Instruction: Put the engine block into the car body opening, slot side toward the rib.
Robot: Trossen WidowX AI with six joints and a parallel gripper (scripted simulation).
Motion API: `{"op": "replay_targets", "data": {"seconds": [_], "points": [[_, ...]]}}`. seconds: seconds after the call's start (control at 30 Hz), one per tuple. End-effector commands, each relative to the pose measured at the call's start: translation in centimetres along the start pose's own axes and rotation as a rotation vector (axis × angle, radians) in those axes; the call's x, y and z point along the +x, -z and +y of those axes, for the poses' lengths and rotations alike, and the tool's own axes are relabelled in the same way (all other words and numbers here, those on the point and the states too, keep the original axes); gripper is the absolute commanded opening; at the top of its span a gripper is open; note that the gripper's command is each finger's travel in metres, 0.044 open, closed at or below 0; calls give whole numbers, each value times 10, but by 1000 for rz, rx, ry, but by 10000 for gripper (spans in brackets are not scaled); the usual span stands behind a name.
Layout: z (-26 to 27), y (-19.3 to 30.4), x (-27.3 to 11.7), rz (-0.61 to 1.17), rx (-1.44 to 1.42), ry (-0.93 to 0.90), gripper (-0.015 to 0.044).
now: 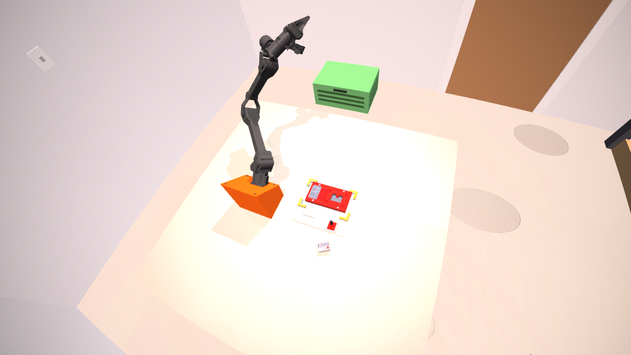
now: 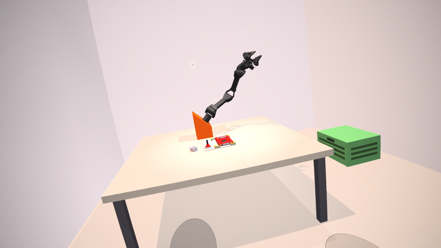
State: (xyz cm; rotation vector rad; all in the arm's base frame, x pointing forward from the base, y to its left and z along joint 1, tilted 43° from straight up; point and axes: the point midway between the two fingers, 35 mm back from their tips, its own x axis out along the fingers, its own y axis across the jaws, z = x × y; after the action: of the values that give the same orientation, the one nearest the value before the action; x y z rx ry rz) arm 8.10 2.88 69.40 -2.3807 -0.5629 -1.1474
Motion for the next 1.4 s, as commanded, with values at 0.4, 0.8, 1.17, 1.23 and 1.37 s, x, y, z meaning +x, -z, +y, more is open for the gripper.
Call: {"op": "replay_targets", "data": {"seconds": [0.4, 0.8, 1.17, 1.23, 1.37], "points": [[146, -65, 25, -147, 337, -336, 440], [249, -137, 10, -253, 550, -600, 440], [336, -204, -22, -340, 753, -876, 440], [351, -216, -30, -353, 790, -929, 440], [378, -240, -49, -377, 864, -1037, 440]]}}
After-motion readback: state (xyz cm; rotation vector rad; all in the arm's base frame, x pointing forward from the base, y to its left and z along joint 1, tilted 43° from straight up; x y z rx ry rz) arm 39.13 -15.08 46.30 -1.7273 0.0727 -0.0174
